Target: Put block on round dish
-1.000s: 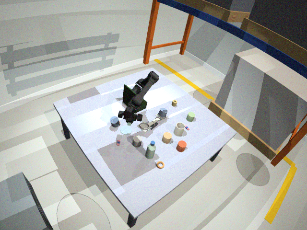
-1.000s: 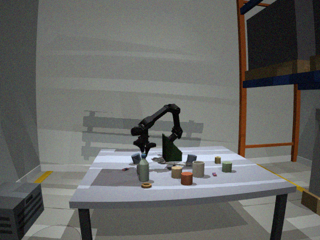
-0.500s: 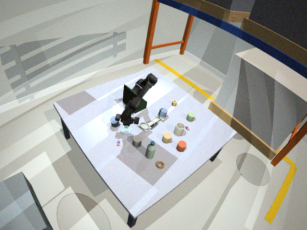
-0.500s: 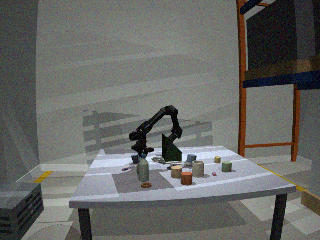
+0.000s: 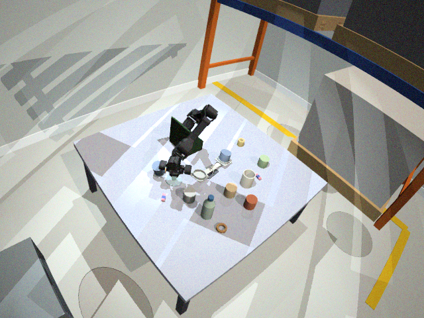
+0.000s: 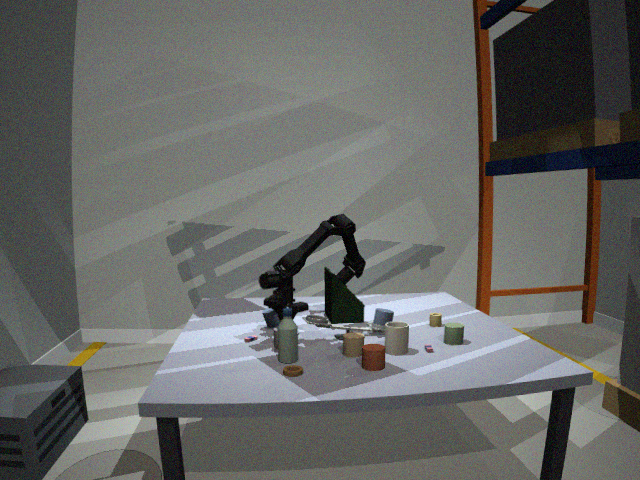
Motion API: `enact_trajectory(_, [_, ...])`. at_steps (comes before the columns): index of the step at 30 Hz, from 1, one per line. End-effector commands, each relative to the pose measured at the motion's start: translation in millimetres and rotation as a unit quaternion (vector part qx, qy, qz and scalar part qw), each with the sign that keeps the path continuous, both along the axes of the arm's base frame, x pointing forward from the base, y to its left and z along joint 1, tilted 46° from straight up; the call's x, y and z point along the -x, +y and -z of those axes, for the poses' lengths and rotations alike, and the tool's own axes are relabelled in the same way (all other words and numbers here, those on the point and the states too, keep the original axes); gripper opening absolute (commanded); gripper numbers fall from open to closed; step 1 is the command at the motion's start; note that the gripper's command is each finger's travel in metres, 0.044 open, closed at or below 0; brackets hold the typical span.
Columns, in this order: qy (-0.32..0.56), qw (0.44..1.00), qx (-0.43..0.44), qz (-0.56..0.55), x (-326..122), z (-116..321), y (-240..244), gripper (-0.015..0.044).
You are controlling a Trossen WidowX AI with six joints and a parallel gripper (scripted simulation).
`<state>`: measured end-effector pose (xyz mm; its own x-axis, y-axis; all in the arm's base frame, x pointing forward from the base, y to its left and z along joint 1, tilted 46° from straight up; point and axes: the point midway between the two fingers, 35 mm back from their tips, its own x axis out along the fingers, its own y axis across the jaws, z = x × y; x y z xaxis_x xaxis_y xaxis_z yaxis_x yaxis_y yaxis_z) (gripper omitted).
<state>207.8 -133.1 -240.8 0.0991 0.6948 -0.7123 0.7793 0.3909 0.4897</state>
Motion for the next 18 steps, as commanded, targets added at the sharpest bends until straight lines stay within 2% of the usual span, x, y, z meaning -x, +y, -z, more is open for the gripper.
enact_trajectory(1, [0.002, 1.000, -0.004, 0.001, 0.3, 6.4, 7.7, 0.0000])
enact_trajectory(7, [0.002, 1.000, -0.004, 0.001, -0.3, 11.5, 13.1, 0.0000])
enact_trajectory(18, [0.000, 1.000, -0.001, -0.001, -0.9, 7.3, 7.8, 0.0289])
